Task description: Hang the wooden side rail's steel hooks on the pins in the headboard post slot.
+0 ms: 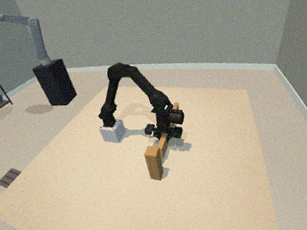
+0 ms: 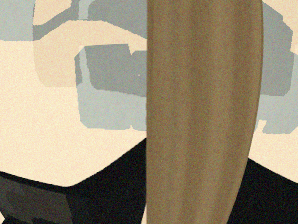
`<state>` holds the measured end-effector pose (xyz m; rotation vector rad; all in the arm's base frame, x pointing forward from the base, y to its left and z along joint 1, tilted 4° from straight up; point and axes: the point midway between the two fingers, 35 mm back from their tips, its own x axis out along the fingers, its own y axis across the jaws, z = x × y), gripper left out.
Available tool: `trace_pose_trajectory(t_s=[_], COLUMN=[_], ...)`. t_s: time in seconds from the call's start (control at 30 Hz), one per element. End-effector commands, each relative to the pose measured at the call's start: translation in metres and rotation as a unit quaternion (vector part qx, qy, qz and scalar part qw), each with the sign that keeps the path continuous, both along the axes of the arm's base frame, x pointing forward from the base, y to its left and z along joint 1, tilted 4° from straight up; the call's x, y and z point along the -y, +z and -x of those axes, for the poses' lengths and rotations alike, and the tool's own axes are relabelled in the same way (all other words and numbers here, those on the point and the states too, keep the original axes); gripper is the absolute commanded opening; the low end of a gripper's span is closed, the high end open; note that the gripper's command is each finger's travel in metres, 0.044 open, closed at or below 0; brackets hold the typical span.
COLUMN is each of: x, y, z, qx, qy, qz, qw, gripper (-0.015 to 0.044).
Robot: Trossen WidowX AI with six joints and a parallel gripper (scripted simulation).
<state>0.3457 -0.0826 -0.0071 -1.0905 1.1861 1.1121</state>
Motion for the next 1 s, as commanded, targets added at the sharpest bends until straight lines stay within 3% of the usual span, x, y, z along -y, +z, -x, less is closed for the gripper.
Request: trace_pose_trajectory(t_s=[0.0, 0.97], x=[0.0014, 0.0026], y=[0.0052, 0.0075], z=[-0.0032, -0.0038], qx=[0.007, 0.007], qy=[0.003, 0.003], qz=[0.001, 0.001], qw=[1.000, 1.000], gripper=[0.0000, 0.0000])
